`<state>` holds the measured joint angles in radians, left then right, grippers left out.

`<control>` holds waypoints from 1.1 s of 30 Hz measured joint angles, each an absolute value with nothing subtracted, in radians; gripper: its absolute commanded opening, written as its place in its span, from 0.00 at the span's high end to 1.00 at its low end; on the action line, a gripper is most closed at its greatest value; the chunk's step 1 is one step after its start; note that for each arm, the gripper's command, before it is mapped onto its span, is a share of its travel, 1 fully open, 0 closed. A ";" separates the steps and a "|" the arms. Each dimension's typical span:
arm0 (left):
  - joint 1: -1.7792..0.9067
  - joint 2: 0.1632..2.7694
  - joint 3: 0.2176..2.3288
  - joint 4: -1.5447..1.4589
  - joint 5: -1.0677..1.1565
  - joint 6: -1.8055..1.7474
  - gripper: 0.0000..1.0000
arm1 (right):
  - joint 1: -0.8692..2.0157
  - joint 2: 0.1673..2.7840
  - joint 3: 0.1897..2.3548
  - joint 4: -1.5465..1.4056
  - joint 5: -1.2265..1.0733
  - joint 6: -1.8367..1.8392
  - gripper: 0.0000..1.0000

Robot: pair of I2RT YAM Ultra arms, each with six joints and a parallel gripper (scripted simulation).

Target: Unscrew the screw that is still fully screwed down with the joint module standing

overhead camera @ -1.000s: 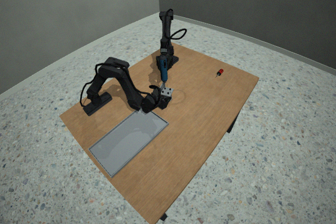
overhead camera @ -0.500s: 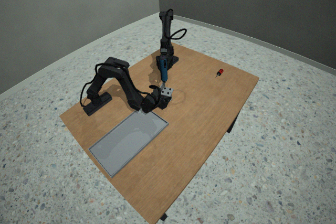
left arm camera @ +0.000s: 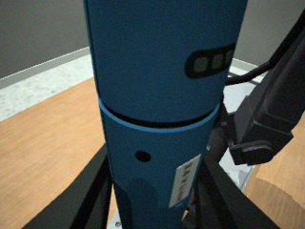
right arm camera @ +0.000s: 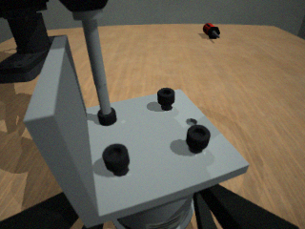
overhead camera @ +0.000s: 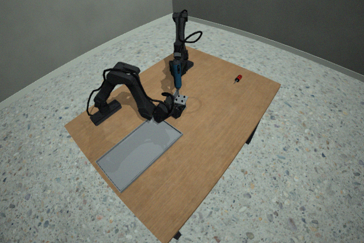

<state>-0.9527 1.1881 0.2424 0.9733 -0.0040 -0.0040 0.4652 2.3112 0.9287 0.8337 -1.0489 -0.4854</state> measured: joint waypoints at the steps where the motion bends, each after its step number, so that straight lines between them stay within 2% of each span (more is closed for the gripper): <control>1: -0.953 1.188 0.242 0.973 -0.004 -0.004 0.58 | 0.465 2.311 0.929 0.834 -1.049 -0.485 0.41; 33: -0.953 1.199 0.239 0.992 -0.004 -0.004 0.58 | 0.465 2.311 0.929 0.834 -1.049 -0.485 0.41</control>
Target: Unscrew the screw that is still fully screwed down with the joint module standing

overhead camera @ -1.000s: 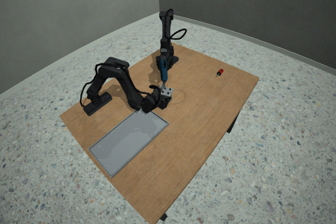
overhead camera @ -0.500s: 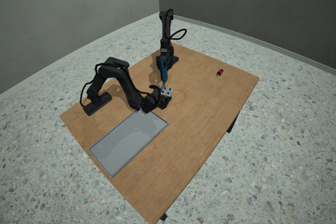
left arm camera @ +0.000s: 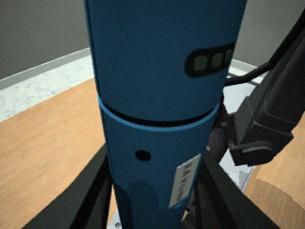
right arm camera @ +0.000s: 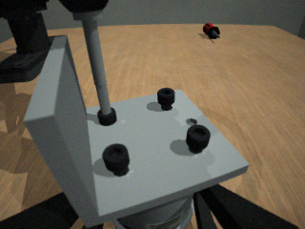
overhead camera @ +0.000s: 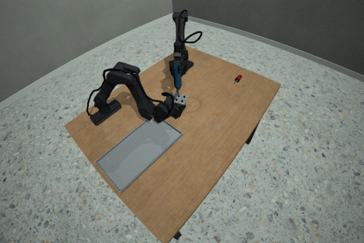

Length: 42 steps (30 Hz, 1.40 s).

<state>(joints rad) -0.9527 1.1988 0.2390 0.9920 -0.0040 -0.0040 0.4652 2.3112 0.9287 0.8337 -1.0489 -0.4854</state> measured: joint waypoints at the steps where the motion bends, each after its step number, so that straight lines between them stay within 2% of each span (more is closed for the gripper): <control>1: -0.953 1.199 0.239 0.992 -0.004 -0.004 0.58 | 0.465 2.311 0.929 0.834 -1.049 -0.485 0.41; 42: -0.953 1.207 0.236 1.008 -0.004 -0.004 0.58 | 0.465 2.311 0.929 0.834 -1.049 -0.485 0.41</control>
<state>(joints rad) -0.9527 1.2072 0.2359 1.0080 -0.0040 -0.0040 0.4652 2.3112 0.9287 0.8337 -1.0489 -0.4854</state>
